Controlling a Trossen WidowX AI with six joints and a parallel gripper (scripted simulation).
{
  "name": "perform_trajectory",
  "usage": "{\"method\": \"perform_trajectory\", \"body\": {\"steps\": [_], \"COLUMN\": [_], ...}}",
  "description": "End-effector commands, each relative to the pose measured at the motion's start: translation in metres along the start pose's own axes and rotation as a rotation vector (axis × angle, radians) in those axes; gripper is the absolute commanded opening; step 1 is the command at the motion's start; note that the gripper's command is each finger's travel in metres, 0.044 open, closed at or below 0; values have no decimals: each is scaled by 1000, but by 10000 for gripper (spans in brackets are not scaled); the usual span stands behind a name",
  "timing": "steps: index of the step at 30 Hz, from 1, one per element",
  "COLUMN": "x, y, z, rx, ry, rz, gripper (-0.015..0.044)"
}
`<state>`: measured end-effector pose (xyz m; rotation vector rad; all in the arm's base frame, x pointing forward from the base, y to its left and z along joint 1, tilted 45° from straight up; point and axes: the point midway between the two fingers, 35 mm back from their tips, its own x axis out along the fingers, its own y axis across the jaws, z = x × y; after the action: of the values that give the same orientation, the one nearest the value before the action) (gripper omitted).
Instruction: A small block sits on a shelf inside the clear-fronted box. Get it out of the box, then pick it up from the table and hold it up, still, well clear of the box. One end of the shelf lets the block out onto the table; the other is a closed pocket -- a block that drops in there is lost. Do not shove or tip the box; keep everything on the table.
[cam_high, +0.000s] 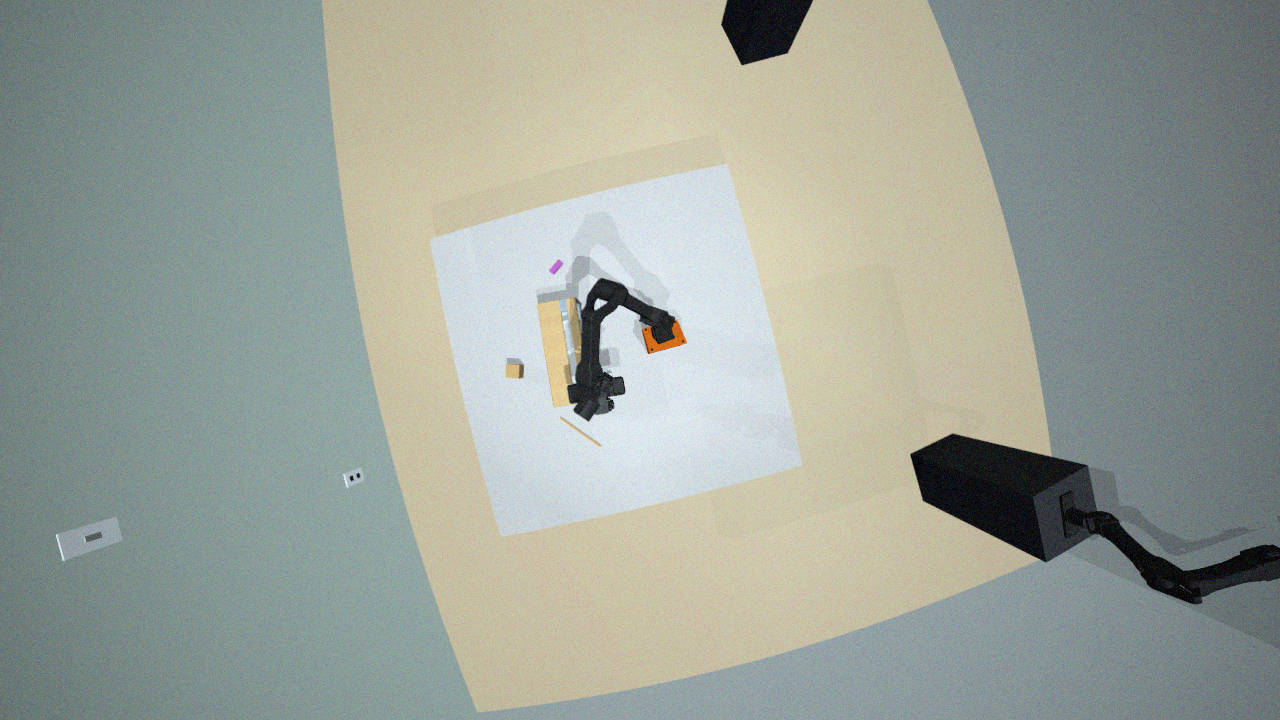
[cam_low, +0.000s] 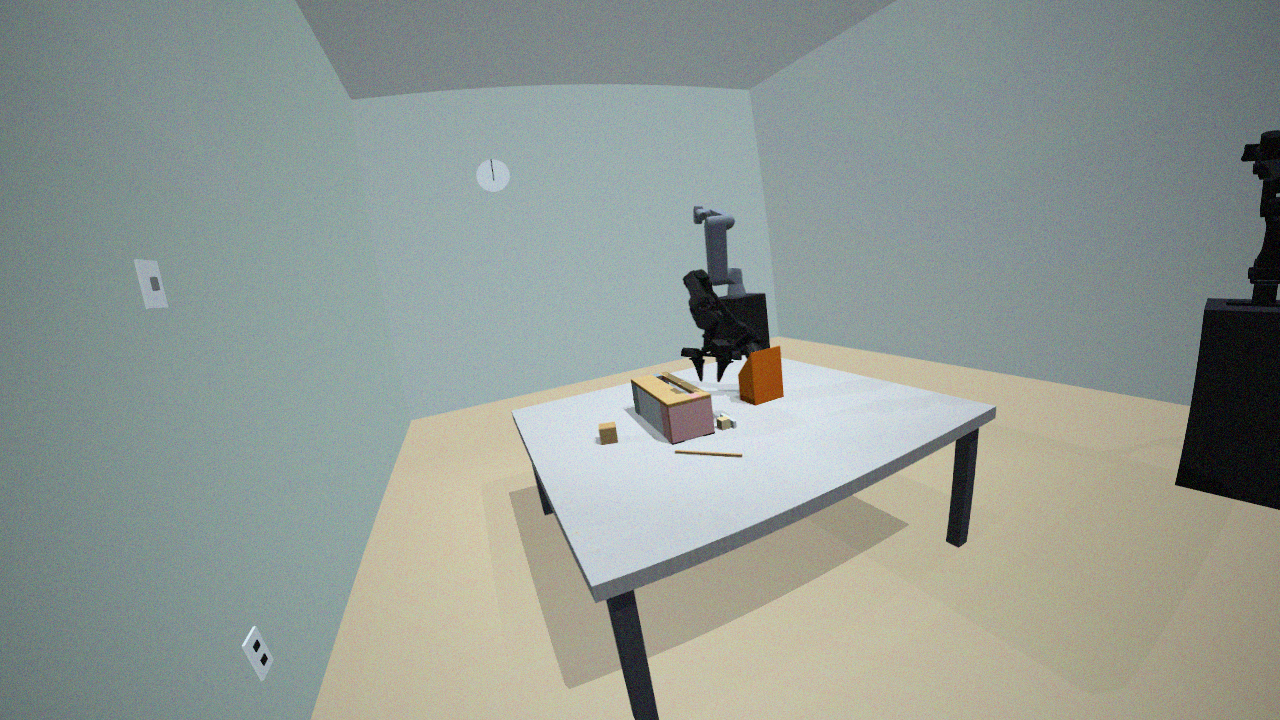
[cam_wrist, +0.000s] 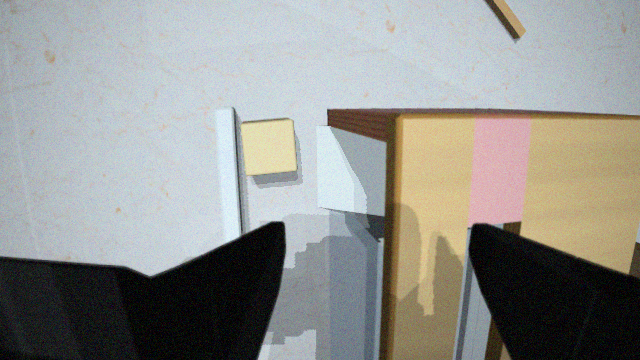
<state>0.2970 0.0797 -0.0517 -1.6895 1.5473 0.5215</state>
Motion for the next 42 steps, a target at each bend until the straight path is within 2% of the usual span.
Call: {"method": "perform_trajectory", "body": {"steps": [1, 9, 11, 25, 32, 42], "x": [-3, -6, -6, -3, 83, 91], "y": [8, 12, 13, 13, 36, 38], "z": [11, 18, 18, 18, 10, 10], "rx": [-928, -1519, -1580, -1583, -1583, -1582], "ry": [107, 198, 208, 209, 212, 211], "rz": [-66, -60, -57, -57, -56, -56], "gripper": [285, 285, 285, 285, 285, 285]}}
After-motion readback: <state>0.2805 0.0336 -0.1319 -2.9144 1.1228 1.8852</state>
